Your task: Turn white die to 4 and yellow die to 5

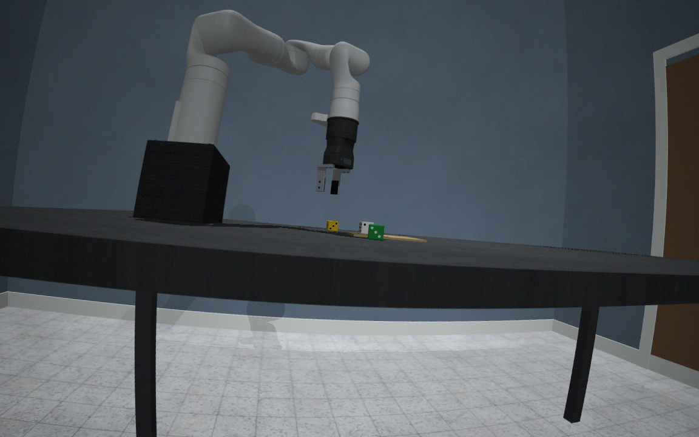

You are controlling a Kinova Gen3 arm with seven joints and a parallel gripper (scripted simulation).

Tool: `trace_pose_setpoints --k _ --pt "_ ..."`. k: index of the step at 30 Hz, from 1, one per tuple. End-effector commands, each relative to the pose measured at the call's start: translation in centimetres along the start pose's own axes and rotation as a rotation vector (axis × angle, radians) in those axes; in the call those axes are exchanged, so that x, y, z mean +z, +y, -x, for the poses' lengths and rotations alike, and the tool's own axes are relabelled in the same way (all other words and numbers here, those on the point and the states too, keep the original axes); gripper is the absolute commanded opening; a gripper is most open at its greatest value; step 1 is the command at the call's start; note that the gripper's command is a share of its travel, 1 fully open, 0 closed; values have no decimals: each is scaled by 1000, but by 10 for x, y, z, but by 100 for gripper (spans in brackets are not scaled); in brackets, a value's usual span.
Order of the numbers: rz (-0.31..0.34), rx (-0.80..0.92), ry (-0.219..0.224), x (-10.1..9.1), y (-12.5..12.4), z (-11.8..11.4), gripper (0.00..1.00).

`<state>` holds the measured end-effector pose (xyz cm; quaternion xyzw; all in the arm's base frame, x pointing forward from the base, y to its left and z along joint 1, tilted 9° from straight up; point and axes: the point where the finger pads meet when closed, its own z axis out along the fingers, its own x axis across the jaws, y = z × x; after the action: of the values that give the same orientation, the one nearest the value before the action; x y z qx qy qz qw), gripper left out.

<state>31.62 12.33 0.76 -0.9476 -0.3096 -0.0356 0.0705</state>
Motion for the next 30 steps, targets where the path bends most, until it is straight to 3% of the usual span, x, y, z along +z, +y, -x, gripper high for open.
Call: trace_pose_setpoints --k 1,10,30 --pt "3 75 -5 1 3 1 100" --pt "6 338 0 4 9 -3 100" --pt "9 624 7 7 17 -6 100"
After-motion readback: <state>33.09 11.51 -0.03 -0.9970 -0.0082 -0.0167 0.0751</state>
